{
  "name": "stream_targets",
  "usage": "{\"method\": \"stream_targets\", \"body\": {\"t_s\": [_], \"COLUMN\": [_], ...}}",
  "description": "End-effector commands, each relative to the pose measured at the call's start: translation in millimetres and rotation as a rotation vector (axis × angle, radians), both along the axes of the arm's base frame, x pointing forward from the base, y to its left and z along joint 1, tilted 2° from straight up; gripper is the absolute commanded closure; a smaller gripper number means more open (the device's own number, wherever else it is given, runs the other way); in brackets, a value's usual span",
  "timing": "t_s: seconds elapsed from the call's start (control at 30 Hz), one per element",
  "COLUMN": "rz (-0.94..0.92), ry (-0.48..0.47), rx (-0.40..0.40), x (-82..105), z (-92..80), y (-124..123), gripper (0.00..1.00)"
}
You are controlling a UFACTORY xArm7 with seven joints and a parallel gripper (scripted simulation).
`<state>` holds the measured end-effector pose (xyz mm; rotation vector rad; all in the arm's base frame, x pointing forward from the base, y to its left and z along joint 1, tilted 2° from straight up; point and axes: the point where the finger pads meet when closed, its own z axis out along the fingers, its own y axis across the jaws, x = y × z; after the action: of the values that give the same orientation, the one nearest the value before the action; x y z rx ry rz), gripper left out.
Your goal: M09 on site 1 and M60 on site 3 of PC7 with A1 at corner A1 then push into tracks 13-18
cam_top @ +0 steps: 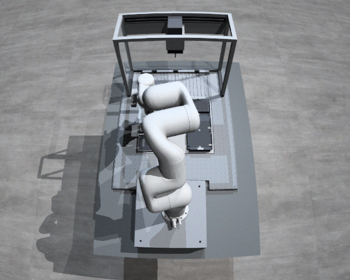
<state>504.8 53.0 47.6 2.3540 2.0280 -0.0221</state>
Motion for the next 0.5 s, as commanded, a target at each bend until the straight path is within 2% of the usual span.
{"method": "stream_targets", "body": {"t_s": [0.0,0.47], "rz": [0.0,0.0], "ry": [-0.003,-0.003], "rx": [0.0,0.0], "x": [1.1,0.8], "z": [8.9,28.9], "y": [0,1], "gripper": [1.0,1.0]}}
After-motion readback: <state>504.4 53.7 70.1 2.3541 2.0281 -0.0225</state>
